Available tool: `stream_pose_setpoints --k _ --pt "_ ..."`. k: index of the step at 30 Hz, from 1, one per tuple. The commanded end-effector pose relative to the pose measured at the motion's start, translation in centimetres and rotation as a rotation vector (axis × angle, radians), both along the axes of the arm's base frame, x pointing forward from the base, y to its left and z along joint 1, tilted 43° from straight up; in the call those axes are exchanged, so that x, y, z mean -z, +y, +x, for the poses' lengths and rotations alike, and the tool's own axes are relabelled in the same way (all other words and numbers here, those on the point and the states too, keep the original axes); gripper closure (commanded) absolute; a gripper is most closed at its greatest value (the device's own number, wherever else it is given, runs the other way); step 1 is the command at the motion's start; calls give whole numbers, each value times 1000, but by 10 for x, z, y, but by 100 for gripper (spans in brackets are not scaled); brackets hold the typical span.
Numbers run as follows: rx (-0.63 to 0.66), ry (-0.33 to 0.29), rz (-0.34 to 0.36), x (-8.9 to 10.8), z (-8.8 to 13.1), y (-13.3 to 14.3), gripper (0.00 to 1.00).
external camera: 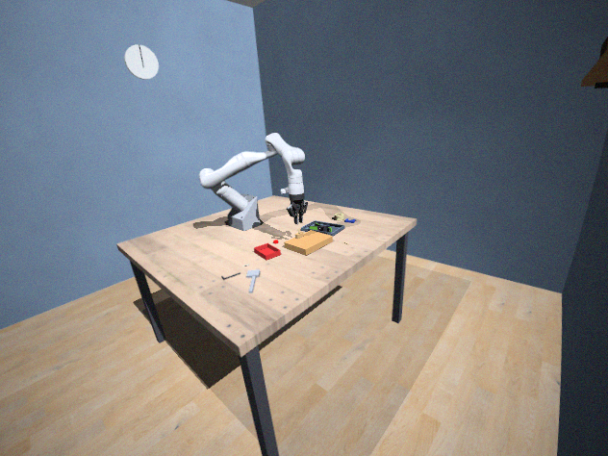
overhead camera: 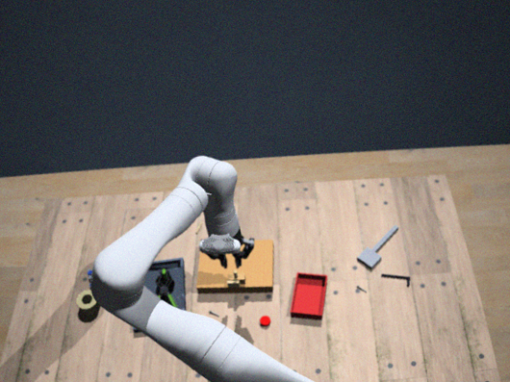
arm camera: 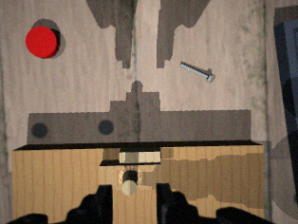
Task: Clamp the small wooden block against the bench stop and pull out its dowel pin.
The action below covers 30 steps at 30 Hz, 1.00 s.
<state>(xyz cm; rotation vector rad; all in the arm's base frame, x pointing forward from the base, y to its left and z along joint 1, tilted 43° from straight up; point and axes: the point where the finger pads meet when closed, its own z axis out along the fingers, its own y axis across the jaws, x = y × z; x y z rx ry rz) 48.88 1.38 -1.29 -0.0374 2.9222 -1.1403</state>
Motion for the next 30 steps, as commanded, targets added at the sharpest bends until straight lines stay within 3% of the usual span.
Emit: stream_pose_setpoints --k 1,6,14,16,23,29,30 --pt "-6 1 2 4 0 5 66" --pt "-28 16 4 31 -5 30 66" --pt "-75 57 4 99 -31 86 66" --pt "-75 57 4 99 -31 86 66" --pt "-97 86 0 141 -56 114 66" --pt "-101 91 -1 148 -61 118 66" --pt "-101 91 -1 148 -61 118 25"
